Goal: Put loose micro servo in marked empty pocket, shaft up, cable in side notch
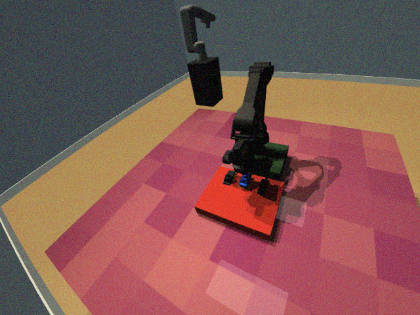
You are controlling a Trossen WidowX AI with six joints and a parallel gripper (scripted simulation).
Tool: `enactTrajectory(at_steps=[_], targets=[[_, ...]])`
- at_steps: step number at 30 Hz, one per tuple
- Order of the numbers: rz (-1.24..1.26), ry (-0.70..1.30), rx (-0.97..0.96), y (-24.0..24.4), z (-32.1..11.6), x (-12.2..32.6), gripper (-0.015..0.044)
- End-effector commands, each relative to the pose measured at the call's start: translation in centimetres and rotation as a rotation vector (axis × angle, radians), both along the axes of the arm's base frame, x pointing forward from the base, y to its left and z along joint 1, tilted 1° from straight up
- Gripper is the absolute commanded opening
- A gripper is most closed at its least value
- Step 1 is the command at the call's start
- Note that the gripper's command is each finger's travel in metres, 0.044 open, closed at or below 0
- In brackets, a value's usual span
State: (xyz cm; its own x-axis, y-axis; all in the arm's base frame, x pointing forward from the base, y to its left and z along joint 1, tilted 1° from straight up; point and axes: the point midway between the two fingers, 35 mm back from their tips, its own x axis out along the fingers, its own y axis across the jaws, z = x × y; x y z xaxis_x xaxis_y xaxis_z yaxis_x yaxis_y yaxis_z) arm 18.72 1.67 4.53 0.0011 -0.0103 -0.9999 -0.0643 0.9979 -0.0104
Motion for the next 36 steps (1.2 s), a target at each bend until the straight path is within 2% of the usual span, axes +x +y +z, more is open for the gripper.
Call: enactTrajectory(at_steps=[1, 31, 36], targets=[[-0.001, -0.002, -0.003, 0.0, -0.4, 0.0, 0.0], [-0.001, -0.002, -0.003, -0.1, -2.6, 0.0, 0.0], [-0.001, -0.001, -0.003, 0.0, -2.4, -0.1, 0.0131]])
